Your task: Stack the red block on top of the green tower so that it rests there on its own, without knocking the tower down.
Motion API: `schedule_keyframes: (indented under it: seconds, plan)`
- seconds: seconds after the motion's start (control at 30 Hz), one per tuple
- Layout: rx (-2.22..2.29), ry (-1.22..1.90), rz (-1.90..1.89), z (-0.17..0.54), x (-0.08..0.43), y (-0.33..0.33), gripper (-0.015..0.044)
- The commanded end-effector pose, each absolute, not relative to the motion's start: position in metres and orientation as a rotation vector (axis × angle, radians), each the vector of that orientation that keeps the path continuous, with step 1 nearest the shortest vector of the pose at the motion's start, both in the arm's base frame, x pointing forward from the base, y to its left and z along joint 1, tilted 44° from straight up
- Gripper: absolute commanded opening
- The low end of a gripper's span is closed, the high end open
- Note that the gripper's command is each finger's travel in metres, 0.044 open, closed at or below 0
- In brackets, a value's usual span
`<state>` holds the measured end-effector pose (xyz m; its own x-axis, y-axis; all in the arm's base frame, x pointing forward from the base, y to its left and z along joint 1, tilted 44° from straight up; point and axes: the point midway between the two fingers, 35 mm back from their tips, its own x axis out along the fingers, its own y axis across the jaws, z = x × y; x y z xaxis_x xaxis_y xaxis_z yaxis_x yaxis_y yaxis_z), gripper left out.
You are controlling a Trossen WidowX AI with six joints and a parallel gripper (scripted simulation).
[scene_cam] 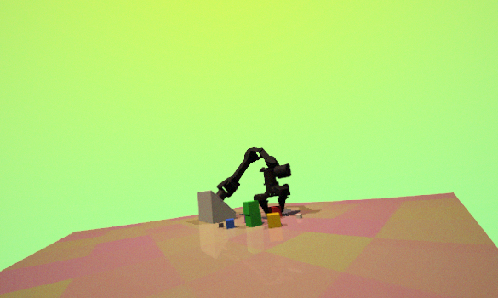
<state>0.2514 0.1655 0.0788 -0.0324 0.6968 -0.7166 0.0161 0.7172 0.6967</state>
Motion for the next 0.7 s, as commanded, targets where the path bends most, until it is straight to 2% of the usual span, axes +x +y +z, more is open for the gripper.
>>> schedule_keyframes:
  seconds: [0.0, 0.43, 0.67]
  plan:
    - [0.611, 1.529, 0.593, 0.075, 0.2512, 0.1662, 0.044]
    - [0.611, 1.529, 0.593, 0.0753, 0.2512, 0.1659, 0.044]
    - [0.611, 1.529, 0.593, 0.0753, 0.2512, 0.1659, 0.0256]
